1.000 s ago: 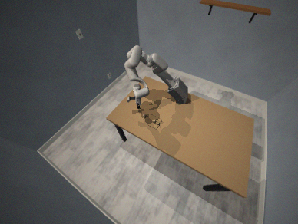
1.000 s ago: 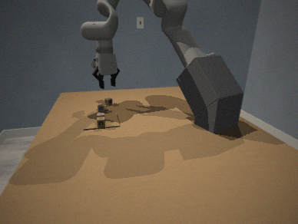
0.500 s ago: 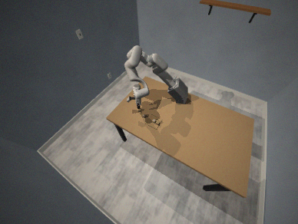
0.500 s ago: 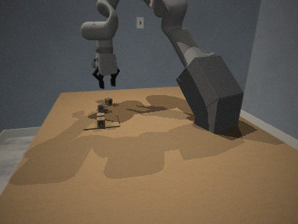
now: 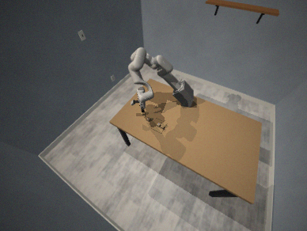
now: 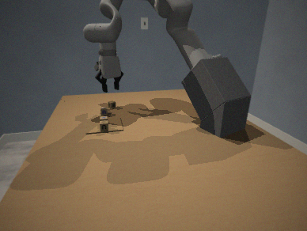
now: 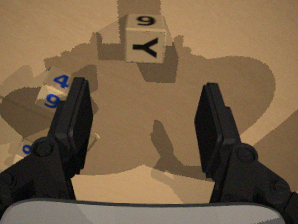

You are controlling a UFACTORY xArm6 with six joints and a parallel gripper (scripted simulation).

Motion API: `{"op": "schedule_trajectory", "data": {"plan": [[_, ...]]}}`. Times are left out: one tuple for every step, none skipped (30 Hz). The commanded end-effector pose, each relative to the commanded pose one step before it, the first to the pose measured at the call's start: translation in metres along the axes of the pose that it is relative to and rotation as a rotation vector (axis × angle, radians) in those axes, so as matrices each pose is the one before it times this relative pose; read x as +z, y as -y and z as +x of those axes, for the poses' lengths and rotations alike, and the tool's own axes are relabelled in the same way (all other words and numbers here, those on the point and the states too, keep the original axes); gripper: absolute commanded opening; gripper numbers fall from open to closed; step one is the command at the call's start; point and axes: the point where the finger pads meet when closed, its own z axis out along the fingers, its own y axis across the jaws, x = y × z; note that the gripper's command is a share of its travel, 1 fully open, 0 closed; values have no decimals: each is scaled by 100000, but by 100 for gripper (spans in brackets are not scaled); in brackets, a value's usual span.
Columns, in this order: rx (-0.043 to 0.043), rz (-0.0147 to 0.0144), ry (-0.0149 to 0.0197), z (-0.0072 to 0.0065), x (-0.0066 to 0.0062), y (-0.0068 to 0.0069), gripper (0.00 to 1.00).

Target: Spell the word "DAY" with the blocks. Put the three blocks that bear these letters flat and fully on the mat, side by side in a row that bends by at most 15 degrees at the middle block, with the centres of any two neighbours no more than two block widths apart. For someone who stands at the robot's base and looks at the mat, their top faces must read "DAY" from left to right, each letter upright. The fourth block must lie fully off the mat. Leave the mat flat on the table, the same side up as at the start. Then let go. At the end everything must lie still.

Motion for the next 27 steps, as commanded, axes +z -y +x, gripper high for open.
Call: {"op": "schedule_trajectory", "data": {"plan": [[72, 149, -144, 55, 399, 55, 69], [0, 0, -1, -1, 126, 0, 69], [0, 0, -2, -1, 133, 0, 69], [0, 0, 1, -1, 139, -1, 69], [0, 0, 2, -2, 145, -1, 69], [1, -1, -3, 0, 149, 0, 69], [0, 0, 0, -1, 154, -1, 69], [-1, 1, 3, -2, 158, -1, 69], [1, -1, -3, 0, 159, 0, 69], [0, 0, 0, -1, 162, -1, 69], [-1, 1, 3, -2, 164, -1, 69], [1, -1, -3, 0, 163, 0, 69], [0, 0, 0, 0, 0, 0, 69], [0, 0, 0, 0, 0, 0, 69], [0, 0, 1, -2, 163, -1, 69], [0, 1, 2, -2, 163, -1, 69], [1, -1, -3, 0, 160, 0, 69], [0, 0, 1, -2, 159, -1, 69], [0, 1, 2, -2, 156, -1, 69], [0, -1, -3, 0, 151, 0, 69], [0, 0, 0, -1, 148, -1, 69], [-1, 1, 3, -2, 144, -1, 69], [1, -1, -3, 0, 137, 0, 69], [0, 0, -1, -1, 132, 0, 69], [0, 0, 2, -2, 127, -1, 69], [0, 0, 1, -1, 120, -1, 69], [0, -1, -2, 0, 112, 0, 69]]}}
